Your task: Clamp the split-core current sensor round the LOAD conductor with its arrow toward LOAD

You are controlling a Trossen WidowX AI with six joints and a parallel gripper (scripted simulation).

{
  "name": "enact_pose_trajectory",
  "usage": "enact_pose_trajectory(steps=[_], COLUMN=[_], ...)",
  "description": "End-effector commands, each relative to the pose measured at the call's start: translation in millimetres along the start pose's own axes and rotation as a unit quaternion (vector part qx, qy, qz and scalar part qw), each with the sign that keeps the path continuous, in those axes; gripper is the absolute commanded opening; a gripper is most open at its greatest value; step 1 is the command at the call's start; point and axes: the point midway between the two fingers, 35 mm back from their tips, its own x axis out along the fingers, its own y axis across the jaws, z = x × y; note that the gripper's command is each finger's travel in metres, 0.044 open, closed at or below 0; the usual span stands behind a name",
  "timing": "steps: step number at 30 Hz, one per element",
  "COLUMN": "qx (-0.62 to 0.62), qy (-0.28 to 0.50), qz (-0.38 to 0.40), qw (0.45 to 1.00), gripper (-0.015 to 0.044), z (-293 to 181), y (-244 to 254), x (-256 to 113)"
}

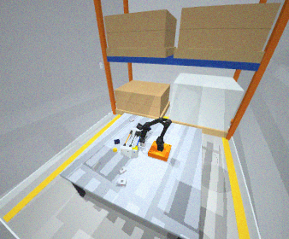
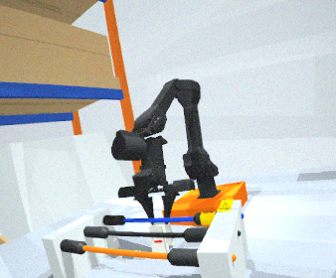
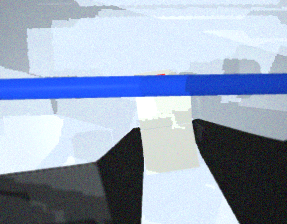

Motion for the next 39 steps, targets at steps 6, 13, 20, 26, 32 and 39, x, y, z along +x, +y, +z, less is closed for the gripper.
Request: enact_pose_trajectory(steps=[6,13,20,26,32,39], qx=[-0.001,-0.001,-0.001,-0.001,0.001,0.001], qy=[0.002,0.003,0.003,0.003,0.001,0.001], qz=[0.002,0.002,0.002,0.002,-0.002,-0.002], qw=[1.0,1.0,1.0,1.0,1.0,1.0], gripper=[0.0,0.0,0.0,0.0,0.0105,0.0289], z=[-28,-53,-55,-57,-54,-54], y=[3,7,8,8,6,6], x=[-9,-14,-14,-10,-13,-13])
